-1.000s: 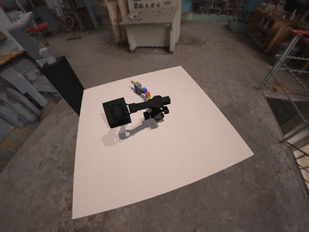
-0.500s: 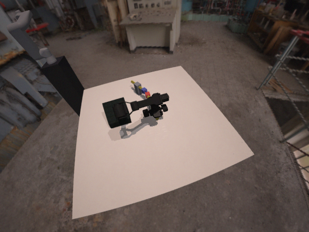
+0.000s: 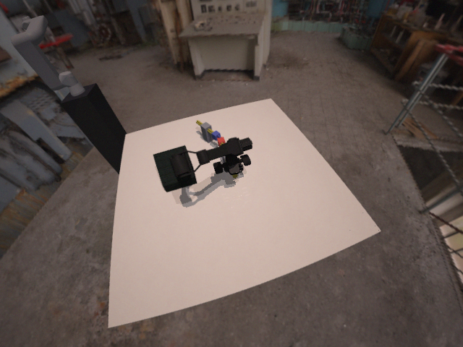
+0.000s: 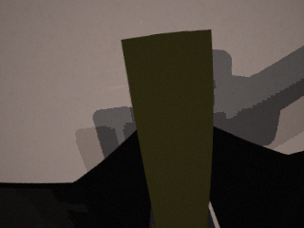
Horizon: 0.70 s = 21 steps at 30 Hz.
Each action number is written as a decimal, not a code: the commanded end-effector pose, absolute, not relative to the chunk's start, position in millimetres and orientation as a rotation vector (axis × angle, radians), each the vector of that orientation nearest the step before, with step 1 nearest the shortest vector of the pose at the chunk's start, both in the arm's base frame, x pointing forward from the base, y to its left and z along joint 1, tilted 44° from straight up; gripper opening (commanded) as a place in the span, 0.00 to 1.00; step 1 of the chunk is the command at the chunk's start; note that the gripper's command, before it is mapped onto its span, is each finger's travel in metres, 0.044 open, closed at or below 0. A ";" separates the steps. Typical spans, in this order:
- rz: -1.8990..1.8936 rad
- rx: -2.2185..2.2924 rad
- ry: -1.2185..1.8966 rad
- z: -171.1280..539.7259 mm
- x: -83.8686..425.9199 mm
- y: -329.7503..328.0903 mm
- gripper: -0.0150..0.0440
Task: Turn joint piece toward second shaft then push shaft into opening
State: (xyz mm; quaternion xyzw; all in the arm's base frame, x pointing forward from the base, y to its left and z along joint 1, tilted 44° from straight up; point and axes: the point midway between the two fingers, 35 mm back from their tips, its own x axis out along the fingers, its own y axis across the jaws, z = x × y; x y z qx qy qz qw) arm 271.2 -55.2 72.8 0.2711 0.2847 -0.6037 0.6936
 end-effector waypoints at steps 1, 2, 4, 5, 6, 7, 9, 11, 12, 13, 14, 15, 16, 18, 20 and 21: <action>-1.347 0.605 0.636 73.0 271.5 -55.1 0.25; -1.347 0.605 0.636 73.0 271.5 -55.1 0.25; -1.347 0.605 0.636 73.0 271.5 -55.1 0.34; -1.347 0.605 0.636 73.0 271.5 -55.1 0.37; -1.347 0.605 0.636 73.0 271.5 -55.1 0.37; -1.347 0.605 0.636 73.0 271.5 -55.1 0.37; -1.347 0.605 0.636 73.0 271.5 -55.1 0.37; -1.347 0.605 0.636 73.0 271.5 -55.1 0.41; -1.347 0.605 0.636 73.0 271.5 -55.1 0.46; -1.347 0.605 0.636 73.0 271.5 -55.1 0.50; -1.347 0.605 0.636 73.0 271.5 -55.1 0.55; -1.347 0.605 0.636 73.0 271.5 -55.1 0.59; -1.347 0.605 0.636 73.0 271.5 -55.1 0.63; -1.347 0.605 0.636 73.0 271.5 -55.1 0.72; -1.347 0.605 0.636 73.0 271.5 -55.1 0.81; -1.347 0.605 0.636 73.0 271.5 -55.1 0.86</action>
